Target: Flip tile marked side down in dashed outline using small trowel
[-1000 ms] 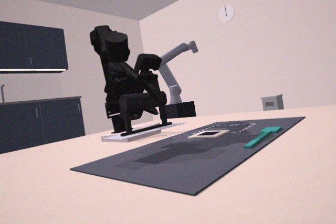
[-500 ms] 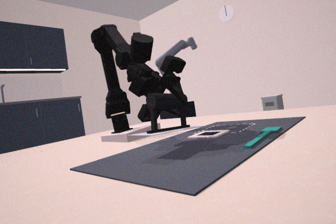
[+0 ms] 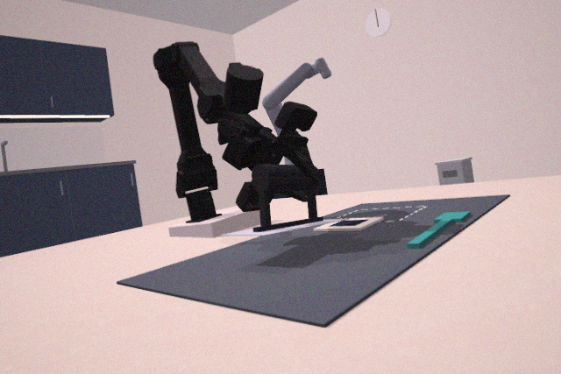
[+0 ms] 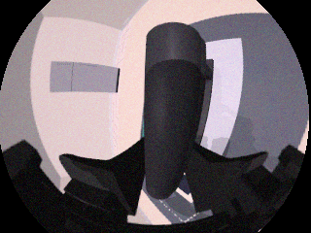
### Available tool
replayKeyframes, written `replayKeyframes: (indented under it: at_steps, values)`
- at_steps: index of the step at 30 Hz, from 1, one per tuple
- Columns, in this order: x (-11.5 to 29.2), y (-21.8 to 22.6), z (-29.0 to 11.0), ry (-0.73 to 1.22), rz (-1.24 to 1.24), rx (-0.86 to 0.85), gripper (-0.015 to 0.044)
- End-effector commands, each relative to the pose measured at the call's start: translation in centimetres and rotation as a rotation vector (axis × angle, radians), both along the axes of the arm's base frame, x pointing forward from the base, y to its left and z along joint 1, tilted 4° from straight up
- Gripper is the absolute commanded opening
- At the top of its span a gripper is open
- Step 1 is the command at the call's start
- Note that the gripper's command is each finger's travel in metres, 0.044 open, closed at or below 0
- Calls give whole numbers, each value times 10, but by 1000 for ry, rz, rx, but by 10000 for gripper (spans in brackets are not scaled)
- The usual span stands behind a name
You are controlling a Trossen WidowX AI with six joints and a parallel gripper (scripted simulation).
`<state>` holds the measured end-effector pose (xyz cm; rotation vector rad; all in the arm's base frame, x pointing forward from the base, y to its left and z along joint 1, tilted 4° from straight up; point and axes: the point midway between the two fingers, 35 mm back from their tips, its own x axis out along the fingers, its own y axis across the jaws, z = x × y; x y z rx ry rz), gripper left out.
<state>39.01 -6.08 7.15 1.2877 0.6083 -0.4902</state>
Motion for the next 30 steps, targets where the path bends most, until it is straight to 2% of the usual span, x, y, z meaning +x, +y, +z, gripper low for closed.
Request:
replayKeyframes:
  at_steps: [1,17,30]
  values:
    - [1,-2,-3,-11,3,-5,0]
    - [-3,-5,-24,-11,3,-5,0]
    - [-5,15,-25,-9,3,-4,0]
